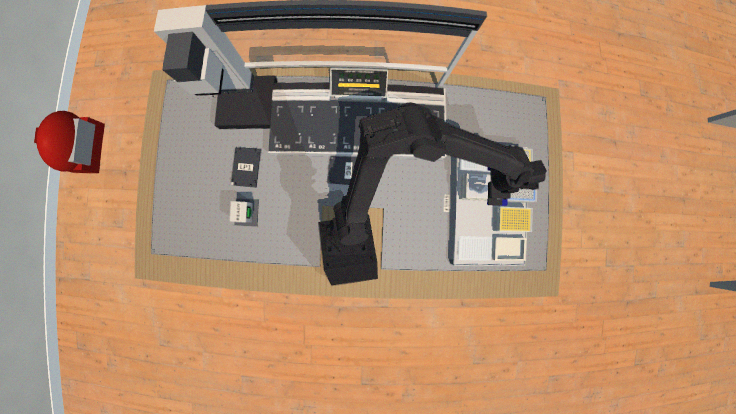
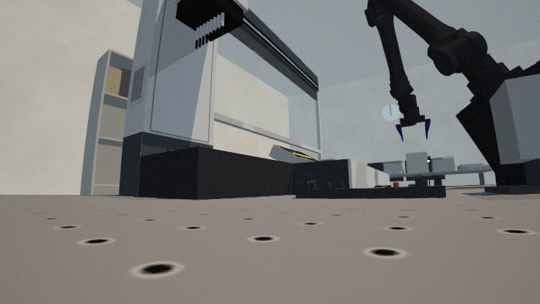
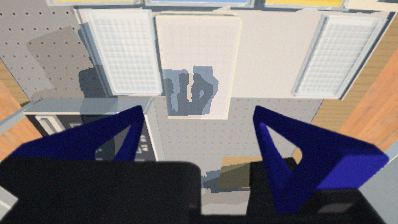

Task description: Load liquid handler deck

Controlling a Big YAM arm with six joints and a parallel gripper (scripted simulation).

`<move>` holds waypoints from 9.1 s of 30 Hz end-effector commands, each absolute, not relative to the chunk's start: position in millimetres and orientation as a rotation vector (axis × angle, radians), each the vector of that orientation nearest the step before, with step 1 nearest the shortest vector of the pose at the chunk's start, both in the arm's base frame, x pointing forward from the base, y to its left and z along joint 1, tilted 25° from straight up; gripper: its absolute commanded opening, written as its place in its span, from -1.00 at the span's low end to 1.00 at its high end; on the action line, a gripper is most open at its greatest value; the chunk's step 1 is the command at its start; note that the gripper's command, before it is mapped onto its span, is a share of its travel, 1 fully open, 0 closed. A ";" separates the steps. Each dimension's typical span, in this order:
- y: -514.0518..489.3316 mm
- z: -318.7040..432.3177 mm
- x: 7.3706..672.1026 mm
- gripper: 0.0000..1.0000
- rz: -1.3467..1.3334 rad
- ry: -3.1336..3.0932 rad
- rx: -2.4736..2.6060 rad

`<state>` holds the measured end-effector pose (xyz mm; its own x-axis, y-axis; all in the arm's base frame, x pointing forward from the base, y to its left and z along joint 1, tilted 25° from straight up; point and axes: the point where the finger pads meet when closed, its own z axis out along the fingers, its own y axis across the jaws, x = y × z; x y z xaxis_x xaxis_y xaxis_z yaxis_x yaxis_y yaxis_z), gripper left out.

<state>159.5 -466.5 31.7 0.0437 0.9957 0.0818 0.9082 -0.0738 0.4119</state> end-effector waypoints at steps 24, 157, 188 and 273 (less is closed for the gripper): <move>-492.3 86.8 241.6 1.00 0.473 1.924 2.052; -230.7 177.8 197.7 1.00 0.239 2.601 0.832; -96.7 177.5 185.1 1.00 0.090 2.704 0.109; -42.9 170.9 193.2 1.00 0.403 2.274 1.545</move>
